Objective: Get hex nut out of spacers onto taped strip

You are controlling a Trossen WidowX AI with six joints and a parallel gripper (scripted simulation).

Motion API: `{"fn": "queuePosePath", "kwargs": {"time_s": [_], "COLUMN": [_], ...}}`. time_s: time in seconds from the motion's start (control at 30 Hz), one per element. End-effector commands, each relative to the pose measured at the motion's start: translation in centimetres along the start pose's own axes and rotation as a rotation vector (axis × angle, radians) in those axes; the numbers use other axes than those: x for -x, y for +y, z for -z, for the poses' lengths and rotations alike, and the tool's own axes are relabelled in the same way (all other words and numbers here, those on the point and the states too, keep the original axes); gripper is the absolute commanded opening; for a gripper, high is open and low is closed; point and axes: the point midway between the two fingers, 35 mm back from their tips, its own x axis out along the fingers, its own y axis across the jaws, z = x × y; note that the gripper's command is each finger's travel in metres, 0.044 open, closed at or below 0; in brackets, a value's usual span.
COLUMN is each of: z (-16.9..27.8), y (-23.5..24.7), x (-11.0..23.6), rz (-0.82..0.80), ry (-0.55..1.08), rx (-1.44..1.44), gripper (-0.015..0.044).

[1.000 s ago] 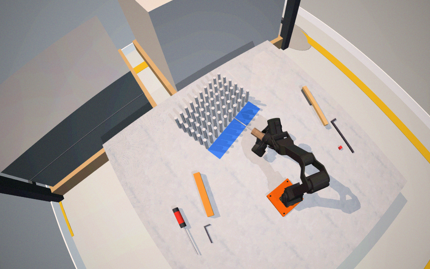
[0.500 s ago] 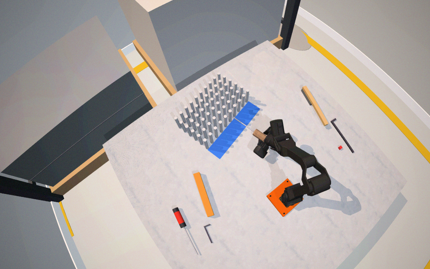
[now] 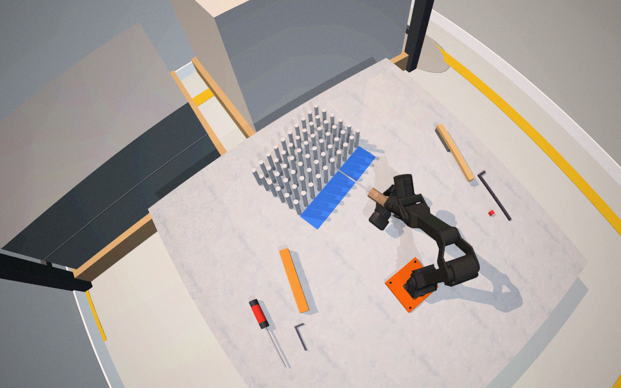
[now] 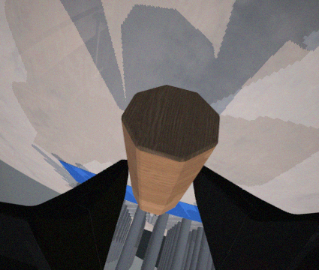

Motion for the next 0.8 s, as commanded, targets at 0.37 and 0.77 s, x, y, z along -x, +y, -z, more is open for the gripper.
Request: {"fn": "queuePosePath", "kwargs": {"time_s": [0.37, 0.77], "z": [-1.1, -1.9], "y": [0.0, 0.0], "x": [0.8, 1.4], "rz": [-0.002, -0.002], "ry": [-0.004, -0.006], "rx": [0.002, 0.001], "gripper": [0.0, 0.0]}}
